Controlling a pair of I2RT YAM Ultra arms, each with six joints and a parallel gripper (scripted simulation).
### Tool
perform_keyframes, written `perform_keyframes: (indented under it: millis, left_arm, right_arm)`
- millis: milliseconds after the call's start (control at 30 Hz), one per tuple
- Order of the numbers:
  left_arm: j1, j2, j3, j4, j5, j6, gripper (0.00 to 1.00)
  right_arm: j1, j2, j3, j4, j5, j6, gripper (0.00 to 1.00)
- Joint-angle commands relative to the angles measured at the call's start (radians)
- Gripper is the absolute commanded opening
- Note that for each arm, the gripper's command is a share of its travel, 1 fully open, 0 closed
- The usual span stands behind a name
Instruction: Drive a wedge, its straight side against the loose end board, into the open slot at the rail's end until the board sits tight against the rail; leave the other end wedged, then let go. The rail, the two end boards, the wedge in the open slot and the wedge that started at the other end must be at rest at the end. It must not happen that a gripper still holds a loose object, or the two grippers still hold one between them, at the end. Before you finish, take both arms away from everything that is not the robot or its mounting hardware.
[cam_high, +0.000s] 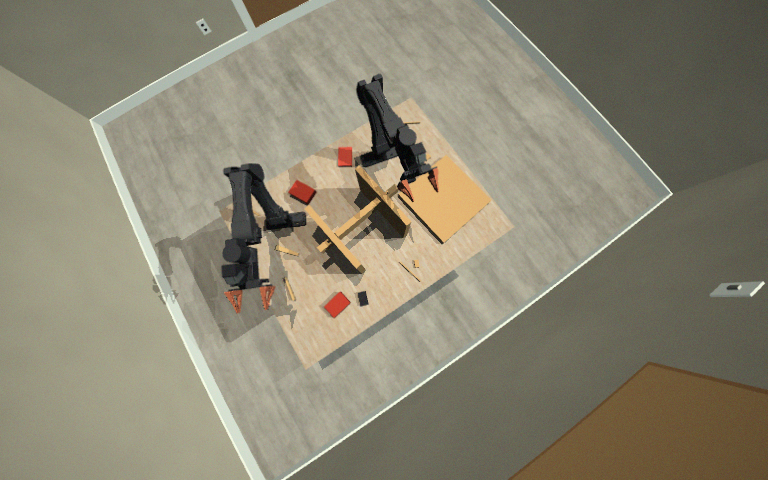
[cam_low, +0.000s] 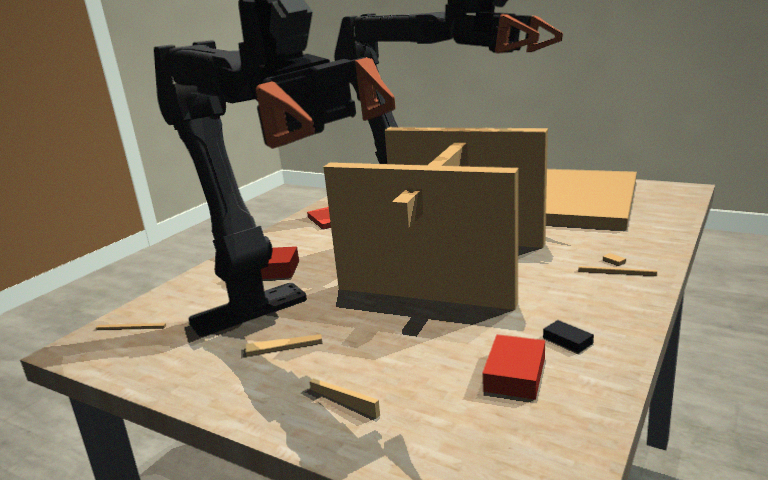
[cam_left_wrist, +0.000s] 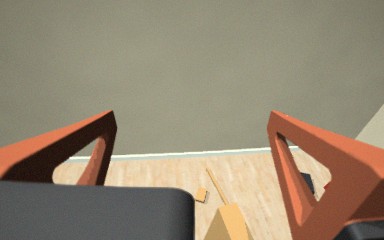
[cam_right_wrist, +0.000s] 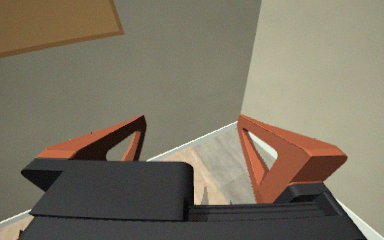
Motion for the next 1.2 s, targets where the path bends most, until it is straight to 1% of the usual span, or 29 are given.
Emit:
perform_keyframes:
  millis: [0,133,233,267,333,400,433,533,600,633,700,800,900,967,1000,1067,1167]
  left_arm:
    - [-0.032,-0.078,-0.052,0.091,-0.025,0.104,1.00]
    - [-0.057,-0.132,-0.109,0.125,-0.029,0.140,1.00]
    - [-0.052,-0.133,-0.103,0.130,-0.029,0.138,1.00]
    - [-0.063,-0.143,-0.123,0.132,-0.027,0.142,1.00]
    - [-0.067,-0.152,-0.127,0.127,-0.025,0.141,1.00]
    - [-0.063,-0.153,-0.098,0.124,-0.007,0.119,1.00]
    - [-0.066,-0.160,-0.091,0.120,-0.004,0.109,0.53]
    - [-0.068,-0.156,-0.088,0.117,-0.012,0.108,0.53]
    - [-0.059,-0.140,-0.087,0.115,-0.018,0.108,0.53]
    - [-0.058,-0.123,-0.085,0.106,-0.020,0.108,0.53]
    - [-0.056,-0.134,-0.085,0.086,-0.023,0.108,0.53]
    - [-0.057,-0.139,-0.093,0.110,-0.019,0.112,0.53]
    - [-0.053,-0.118,-0.084,0.112,-0.024,0.113,0.53]
    - [-0.051,-0.137,-0.090,0.111,-0.024,0.114,0.53]
    - [-0.051,-0.141,-0.085,0.111,-0.024,0.115,0.53]
    - [-0.049,-0.132,-0.083,0.110,-0.025,0.117,0.53]
    - [-0.046,-0.118,-0.082,0.109,-0.025,0.119,0.53]
  right_arm:
    - [-0.037,-0.091,-0.055,0.063,-0.047,-0.077,1.00]
    - [-0.067,-0.151,-0.108,0.084,-0.068,-0.101,1.00]
    - [-0.071,-0.152,-0.095,0.088,-0.072,-0.093,1.00]
    - [-0.077,-0.164,-0.127,0.088,-0.073,-0.096,1.00]
    - [-0.080,-0.173,-0.120,0.082,-0.069,-0.096,1.00]
    - [-0.080,-0.176,-0.084,0.084,-0.065,-0.076,1.00]
    - [-0.081,-0.186,-0.076,0.083,-0.052,-0.072,1.00]
    - [-0.065,-0.174,-0.075,0.081,-0.053,-0.071,1.00]
    - [-0.051,-0.129,-0.073,0.080,-0.051,-0.071,1.00]
    - [-0.052,-0.131,-0.073,0.077,-0.051,-0.072,1.00]
    - [-0.062,-0.150,-0.073,0.065,-0.049,-0.078,1.00]
    - [-0.063,-0.147,-0.087,0.066,-0.049,-0.080,1.00]
    - [-0.048,-0.135,-0.073,0.059,-0.048,-0.084,1.00]
    - [-0.063,-0.137,-0.073,0.054,-0.047,-0.085,1.00]
    - [-0.065,-0.132,-0.073,0.051,-0.047,-0.086,0.53]
    - [-0.062,-0.118,-0.073,0.061,-0.047,-0.086,0.53]
    - [-0.058,-0.135,-0.074,0.064,-0.048,-0.086,0.53]
